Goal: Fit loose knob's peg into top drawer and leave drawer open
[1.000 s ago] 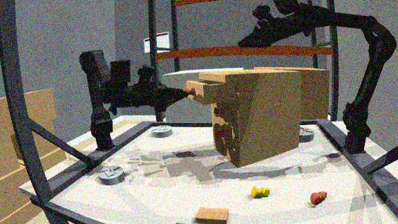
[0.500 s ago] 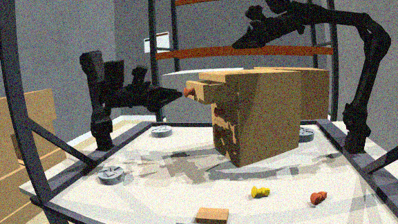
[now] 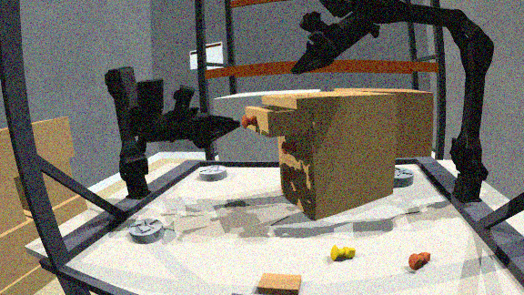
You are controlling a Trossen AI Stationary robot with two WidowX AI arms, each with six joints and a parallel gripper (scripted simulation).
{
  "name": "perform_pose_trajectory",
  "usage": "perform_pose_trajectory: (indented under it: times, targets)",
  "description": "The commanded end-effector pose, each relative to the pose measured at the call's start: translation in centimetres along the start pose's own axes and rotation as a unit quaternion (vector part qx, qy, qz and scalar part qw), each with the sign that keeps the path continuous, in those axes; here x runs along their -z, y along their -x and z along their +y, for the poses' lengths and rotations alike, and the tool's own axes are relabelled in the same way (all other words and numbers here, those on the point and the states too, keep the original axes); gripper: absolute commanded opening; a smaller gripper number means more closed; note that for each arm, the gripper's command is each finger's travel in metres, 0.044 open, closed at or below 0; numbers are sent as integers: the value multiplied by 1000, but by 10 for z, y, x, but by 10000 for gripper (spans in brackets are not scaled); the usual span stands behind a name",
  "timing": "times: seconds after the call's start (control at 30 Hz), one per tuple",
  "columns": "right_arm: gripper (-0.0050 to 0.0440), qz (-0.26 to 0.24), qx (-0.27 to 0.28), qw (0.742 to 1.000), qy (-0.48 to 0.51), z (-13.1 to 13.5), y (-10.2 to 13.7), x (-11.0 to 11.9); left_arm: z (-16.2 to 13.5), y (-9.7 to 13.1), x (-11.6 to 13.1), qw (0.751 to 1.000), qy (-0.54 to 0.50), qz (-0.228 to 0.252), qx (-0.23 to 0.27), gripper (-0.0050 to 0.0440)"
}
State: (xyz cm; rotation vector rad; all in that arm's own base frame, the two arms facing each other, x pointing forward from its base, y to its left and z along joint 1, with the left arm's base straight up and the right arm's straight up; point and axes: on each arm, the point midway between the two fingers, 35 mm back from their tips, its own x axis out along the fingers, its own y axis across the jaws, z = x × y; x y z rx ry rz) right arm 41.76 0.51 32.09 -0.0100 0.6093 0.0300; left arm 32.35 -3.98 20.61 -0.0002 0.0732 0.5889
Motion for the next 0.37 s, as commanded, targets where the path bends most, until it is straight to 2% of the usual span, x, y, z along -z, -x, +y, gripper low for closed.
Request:
perform_pose_trajectory:
  times: [0.0,0.33]
  targets:
    - [240,-13,-3,1000,3,2,10,-14,-1,1,-7,1000,11,-5,1,300]
    - [240,-15,-3,1000,3,1,11,-15,-1,1,-7,1000,11,-5,1,300]
